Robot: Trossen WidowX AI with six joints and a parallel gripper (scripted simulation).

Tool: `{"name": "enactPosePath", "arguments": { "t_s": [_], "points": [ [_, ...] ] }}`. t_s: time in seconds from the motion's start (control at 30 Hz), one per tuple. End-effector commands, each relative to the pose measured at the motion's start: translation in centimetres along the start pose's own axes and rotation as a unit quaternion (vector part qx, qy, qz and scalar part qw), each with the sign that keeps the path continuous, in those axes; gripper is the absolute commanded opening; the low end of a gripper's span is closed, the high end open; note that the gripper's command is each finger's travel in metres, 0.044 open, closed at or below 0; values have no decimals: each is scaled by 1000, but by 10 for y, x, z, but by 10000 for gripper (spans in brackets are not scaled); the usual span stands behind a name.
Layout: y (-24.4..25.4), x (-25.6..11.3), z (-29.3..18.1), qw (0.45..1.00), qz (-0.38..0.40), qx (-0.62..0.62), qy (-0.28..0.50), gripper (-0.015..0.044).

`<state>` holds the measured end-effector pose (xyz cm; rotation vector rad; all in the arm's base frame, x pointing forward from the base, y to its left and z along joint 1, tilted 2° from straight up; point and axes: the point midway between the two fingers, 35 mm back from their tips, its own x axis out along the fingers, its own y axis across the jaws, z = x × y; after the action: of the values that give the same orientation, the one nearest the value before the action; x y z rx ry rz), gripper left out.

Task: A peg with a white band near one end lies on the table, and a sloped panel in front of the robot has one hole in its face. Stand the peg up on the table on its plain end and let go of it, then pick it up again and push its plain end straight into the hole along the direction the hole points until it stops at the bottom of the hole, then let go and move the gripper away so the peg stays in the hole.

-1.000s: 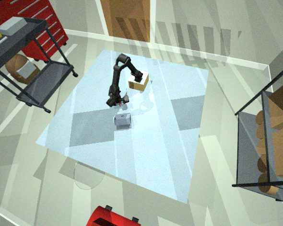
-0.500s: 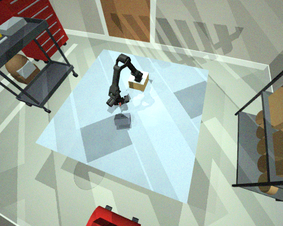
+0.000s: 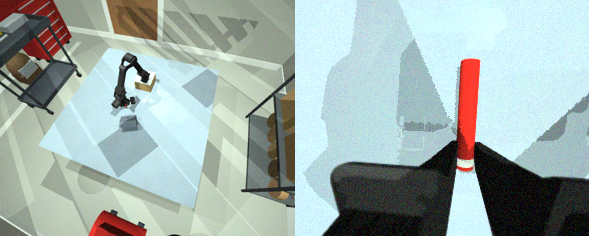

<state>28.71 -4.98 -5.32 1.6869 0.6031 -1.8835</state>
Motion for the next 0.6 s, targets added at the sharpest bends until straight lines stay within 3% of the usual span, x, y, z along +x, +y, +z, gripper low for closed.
{"name": "enactPosePath", "arguments": {
  "t_s": [0.0, 0.57],
  "points": [
    [-1, 1, 1, 1000, 0, 3, -2, 49],
    [0, -8, 8, 997, 0, 0, 72, 49]
  ]
}}
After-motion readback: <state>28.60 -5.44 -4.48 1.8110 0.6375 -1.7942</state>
